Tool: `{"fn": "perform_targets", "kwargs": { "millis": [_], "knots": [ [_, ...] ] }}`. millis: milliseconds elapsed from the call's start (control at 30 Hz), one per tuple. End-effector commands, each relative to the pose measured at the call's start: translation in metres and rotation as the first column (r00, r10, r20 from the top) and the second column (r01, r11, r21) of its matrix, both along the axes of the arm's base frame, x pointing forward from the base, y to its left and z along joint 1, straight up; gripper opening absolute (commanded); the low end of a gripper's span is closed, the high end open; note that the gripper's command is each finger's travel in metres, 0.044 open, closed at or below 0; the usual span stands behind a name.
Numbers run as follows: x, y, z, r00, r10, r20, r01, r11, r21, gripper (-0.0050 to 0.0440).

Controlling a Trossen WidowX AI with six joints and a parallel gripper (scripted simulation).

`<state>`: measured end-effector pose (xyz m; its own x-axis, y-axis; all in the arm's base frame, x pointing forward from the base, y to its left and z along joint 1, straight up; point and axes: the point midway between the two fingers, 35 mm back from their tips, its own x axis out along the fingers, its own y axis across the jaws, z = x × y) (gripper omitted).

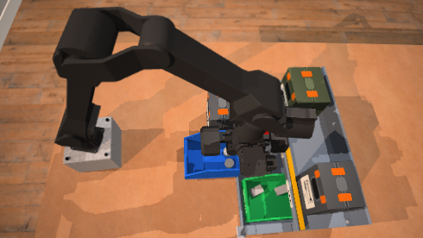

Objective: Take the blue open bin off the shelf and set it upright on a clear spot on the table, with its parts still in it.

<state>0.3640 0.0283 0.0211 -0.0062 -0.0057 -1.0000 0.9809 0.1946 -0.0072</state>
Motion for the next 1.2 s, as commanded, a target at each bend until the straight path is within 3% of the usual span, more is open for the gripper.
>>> {"fn": "perform_targets", "kwargs": {
  "millis": [0, 367, 533, 1167],
  "knots": [
    [0.005, 0.0, 0.015, 0.999, -0.001, 0.035, 0.001, 1.0, 0.002, 0.0],
    [0.005, 0.0, 0.015, 0.999, -0.001, 0.035, 0.001, 1.0, 0.002, 0.0],
    [-0.01, -0.003, 0.013, 0.999, -0.001, 0.035, 0.001, 1.0, 0.002, 0.0],
    [-0.01, -0.002, 0.002, 0.999, -0.001, 0.034, 0.001, 1.0, 0.002, 0.0]
  ]
}}
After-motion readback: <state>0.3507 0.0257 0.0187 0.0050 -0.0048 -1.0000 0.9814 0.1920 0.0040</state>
